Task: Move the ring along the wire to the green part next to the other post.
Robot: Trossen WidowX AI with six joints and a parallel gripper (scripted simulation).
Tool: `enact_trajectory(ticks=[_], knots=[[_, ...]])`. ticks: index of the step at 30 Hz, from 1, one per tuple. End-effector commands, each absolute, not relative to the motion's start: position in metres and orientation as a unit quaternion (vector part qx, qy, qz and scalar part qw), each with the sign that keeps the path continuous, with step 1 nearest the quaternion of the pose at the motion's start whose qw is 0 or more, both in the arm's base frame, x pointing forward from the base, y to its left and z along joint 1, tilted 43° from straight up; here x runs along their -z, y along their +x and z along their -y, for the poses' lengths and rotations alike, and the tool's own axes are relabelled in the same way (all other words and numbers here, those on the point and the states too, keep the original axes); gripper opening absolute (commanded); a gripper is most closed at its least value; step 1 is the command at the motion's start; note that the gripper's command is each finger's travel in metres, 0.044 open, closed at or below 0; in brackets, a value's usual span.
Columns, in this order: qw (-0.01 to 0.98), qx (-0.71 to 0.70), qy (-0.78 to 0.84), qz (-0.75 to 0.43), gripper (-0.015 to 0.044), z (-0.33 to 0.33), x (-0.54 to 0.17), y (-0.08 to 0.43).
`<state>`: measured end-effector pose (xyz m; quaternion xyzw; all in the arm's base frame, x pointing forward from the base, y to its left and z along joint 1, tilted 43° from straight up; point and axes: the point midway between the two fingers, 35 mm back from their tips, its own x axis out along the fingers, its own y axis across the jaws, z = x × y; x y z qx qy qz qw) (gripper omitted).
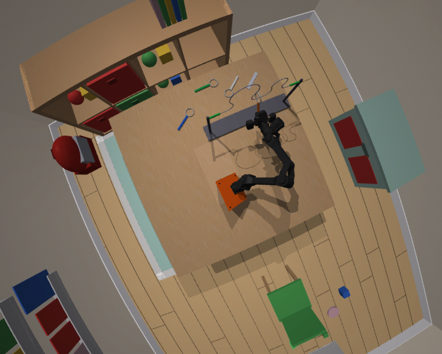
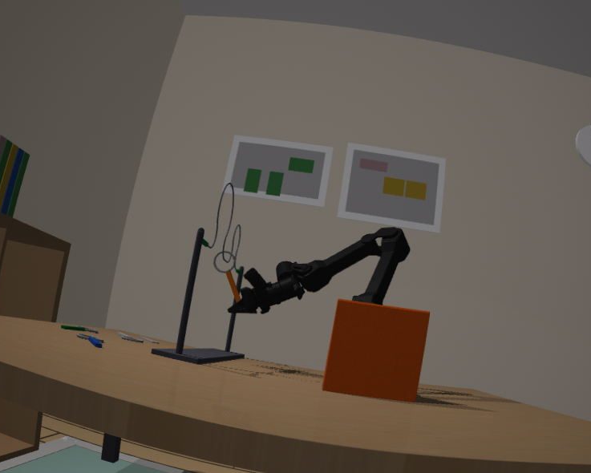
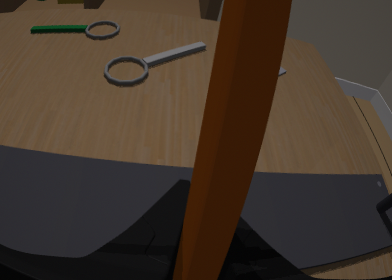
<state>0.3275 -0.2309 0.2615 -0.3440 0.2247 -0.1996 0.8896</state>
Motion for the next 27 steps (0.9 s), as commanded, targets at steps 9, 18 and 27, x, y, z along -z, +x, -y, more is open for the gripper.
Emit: enact_trajectory(ticks=[9, 18, 27], knots=[[0.907, 0.191, -0.301, -0.224, -0.015, 0.212, -0.249, 0.33], [0.927, 0.176, -0.24, -0.228, -0.015, 0.192, -0.235, 0.333], [0.949, 0.154, -0.149, -0.233, -0.015, 0.163, -0.222, 0.337]])
